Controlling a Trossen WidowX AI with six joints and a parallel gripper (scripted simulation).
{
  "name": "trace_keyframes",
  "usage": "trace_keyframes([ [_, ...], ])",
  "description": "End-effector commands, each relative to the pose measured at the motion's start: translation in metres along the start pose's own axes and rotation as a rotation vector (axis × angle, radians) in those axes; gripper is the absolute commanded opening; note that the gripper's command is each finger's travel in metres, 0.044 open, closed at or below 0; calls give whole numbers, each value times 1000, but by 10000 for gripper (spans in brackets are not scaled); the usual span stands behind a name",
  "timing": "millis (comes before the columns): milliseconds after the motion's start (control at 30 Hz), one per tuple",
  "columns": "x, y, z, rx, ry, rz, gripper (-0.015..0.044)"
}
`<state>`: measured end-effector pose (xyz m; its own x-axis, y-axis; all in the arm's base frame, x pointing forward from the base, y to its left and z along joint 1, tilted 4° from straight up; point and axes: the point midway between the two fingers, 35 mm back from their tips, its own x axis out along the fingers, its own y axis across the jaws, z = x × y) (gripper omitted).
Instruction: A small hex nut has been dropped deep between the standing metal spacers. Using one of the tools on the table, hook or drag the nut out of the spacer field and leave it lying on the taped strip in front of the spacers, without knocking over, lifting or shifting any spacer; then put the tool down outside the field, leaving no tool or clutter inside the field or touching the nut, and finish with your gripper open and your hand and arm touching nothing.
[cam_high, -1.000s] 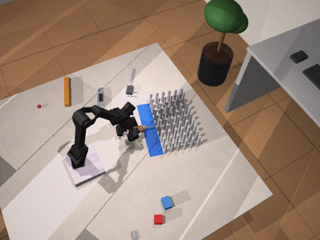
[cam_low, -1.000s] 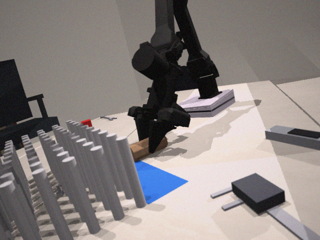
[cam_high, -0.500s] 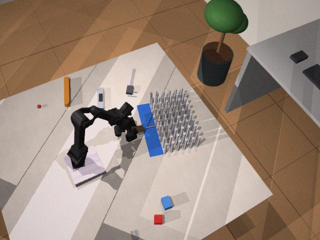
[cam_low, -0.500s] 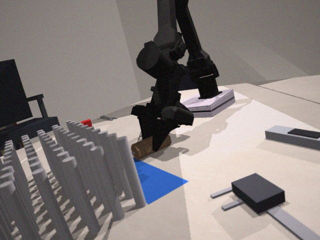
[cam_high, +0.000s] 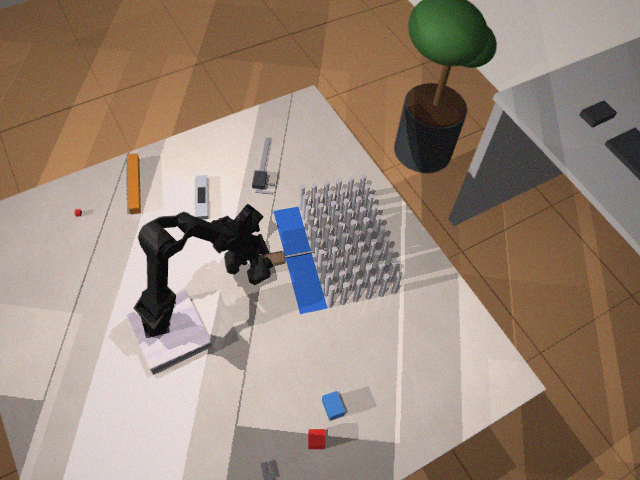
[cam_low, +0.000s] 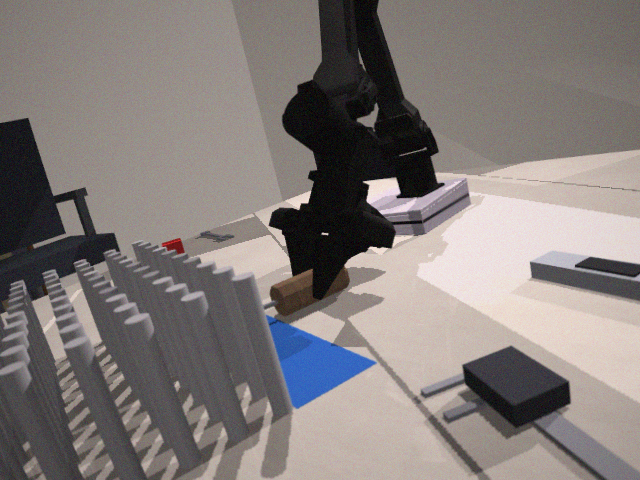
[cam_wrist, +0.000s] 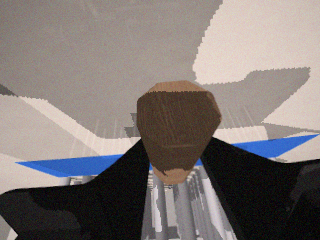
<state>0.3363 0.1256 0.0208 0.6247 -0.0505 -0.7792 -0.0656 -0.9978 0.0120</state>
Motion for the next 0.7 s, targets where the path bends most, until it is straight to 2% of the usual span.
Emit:
trace_keyframes([
  [0,-3,1,3,5,1,-1,0],
  [667,-11,0,15,5,-1,-1,0],
])
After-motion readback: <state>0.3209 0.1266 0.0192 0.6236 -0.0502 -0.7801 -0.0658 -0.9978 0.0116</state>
